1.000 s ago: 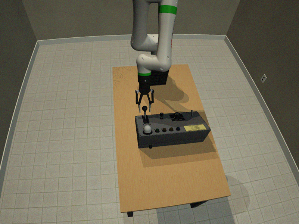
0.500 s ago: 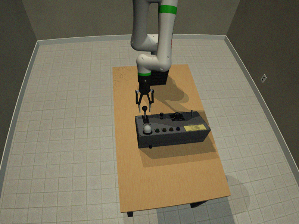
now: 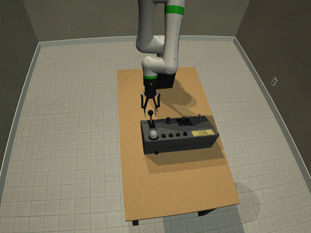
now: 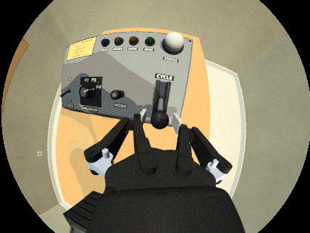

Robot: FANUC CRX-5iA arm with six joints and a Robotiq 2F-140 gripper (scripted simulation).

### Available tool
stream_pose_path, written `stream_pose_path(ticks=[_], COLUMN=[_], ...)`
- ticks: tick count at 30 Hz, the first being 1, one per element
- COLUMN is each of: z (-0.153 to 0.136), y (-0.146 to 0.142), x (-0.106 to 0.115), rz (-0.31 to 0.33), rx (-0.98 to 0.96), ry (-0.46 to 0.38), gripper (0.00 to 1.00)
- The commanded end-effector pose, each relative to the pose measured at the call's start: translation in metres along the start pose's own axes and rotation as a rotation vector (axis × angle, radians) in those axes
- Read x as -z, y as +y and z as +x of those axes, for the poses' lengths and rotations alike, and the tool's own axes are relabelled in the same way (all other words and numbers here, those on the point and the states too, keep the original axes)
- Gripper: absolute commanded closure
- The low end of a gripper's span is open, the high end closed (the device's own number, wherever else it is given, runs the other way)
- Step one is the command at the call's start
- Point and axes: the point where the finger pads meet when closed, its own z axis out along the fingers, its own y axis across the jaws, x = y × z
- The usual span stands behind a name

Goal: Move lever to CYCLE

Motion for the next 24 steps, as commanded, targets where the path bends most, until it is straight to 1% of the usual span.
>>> stream_pose_path(ticks=[1,24], z=[0.0002,0.0004], y=[0.0001,0.0002], x=[0.0,-0.0037], rz=[0.0,0.0], rx=[0.0,0.0], ry=[0.0,0.0], gripper=[0.56,0.56])
